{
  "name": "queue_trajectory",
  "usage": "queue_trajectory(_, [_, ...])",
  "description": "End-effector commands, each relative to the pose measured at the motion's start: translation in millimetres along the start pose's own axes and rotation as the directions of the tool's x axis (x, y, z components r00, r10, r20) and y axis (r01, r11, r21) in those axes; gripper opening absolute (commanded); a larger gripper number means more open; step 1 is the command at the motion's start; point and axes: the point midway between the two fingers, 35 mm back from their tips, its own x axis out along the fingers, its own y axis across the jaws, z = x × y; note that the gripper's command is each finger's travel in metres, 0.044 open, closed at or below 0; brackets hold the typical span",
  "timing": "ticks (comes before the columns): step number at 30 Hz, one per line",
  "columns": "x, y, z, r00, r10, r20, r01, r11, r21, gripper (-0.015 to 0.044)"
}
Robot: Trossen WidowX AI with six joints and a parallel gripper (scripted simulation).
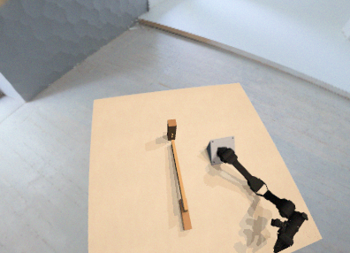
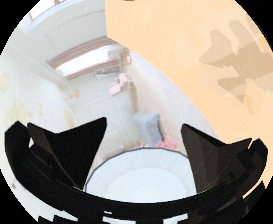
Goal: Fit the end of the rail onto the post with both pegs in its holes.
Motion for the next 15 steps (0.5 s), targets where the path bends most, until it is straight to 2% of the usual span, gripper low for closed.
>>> queue_trajectory(1, [0.3,2.8,-0.4,1.000,0.001,-0.003,-0.001,1.000,0.009,0.0426])
queue_trajectory(2, [1.2,11.1,-1.4,1.000,0.006,-0.013,-0.005,0.999,0.036,0.0440])
queue_trajectory(9, [-8.1,113.9,-11.4,0.991,0.064,-0.116,-0.021,0.941,0.338,0.0440])
queue_trajectory(15, [-23.6,208.5,-2.7,0.967,0.149,-0.205,0.000,0.810,0.586,0.0440])
